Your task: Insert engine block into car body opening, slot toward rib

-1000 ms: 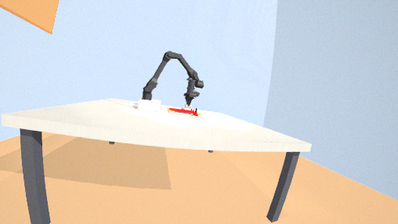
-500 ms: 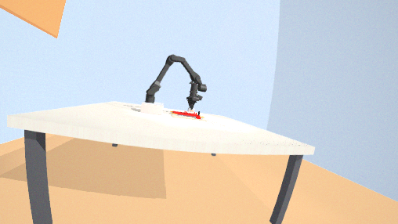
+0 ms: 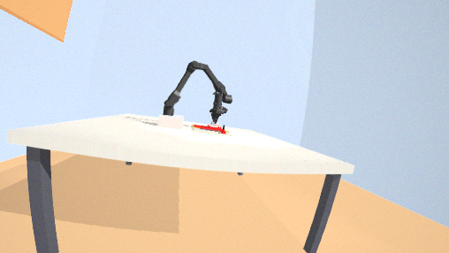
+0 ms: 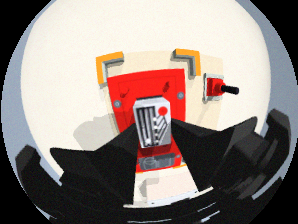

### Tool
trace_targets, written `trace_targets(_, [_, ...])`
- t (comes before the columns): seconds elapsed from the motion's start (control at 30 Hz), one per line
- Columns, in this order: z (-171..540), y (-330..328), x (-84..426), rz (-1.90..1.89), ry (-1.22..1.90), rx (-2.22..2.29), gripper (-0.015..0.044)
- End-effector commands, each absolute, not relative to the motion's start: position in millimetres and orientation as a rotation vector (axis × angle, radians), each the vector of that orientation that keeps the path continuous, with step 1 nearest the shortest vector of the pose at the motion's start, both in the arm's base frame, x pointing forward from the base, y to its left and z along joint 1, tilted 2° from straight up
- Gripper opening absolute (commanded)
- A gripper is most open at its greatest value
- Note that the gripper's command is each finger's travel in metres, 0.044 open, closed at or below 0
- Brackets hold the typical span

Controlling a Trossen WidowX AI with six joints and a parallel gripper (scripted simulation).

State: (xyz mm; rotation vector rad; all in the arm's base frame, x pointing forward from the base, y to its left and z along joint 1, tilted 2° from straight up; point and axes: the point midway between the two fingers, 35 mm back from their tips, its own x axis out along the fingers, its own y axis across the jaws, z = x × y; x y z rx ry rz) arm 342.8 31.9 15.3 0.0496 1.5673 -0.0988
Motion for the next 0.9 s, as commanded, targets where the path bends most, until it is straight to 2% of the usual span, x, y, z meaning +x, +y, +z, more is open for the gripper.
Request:
trace_targets(0.0, [14.3,32.7,343.0,-0.1,1.566,0.059,0.016])
trace_targets(0.87, [6.6,32.4,343.0,-0.099,1.566,0.058,0.016])
